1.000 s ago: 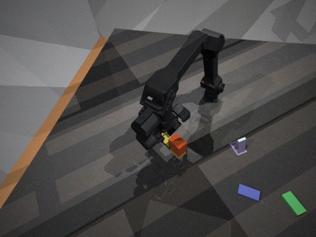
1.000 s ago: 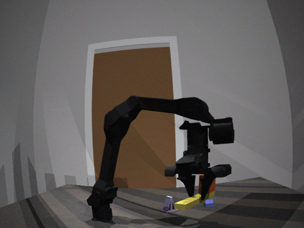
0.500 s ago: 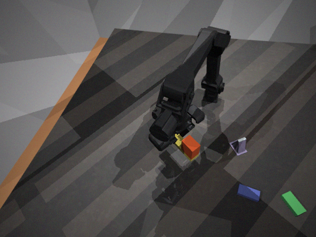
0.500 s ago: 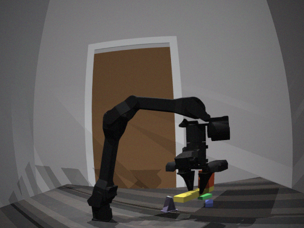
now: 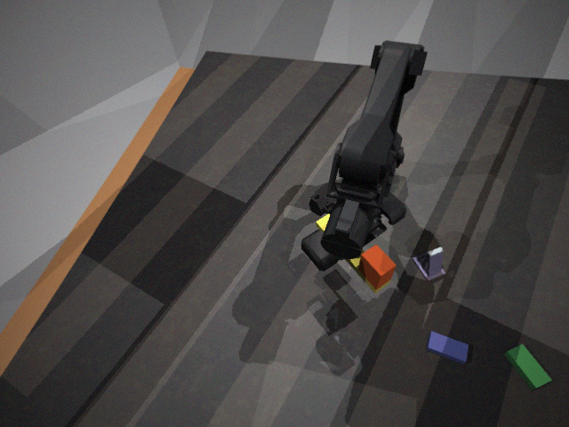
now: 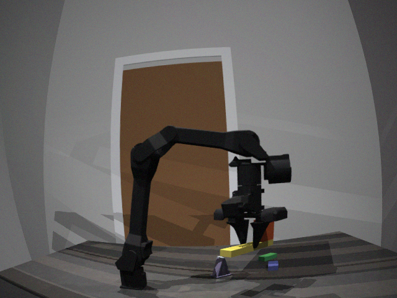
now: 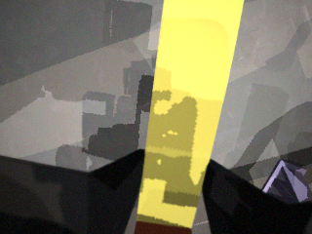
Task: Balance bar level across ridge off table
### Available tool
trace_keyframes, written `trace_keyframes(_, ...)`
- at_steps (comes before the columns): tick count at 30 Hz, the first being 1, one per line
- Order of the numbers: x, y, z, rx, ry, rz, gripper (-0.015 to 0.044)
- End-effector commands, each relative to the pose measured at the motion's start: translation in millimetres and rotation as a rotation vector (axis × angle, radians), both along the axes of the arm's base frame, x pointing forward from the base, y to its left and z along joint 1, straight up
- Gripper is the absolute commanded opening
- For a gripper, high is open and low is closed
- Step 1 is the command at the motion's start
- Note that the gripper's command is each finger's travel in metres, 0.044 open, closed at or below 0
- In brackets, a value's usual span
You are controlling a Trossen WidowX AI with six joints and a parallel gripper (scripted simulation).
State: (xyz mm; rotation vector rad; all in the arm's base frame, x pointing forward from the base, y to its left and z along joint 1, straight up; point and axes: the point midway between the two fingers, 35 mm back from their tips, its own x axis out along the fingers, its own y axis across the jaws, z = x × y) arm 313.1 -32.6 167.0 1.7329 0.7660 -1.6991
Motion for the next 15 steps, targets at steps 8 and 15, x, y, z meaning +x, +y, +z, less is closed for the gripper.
trace_keyframes(8, -15.7, 43.4, 1.3, 0.003, -0.005, -0.057, 0.0000)
trace_keyframes(15, -28.5, 68.2, 1.0, 0.006, -0.004, -0.091, 0.0000)
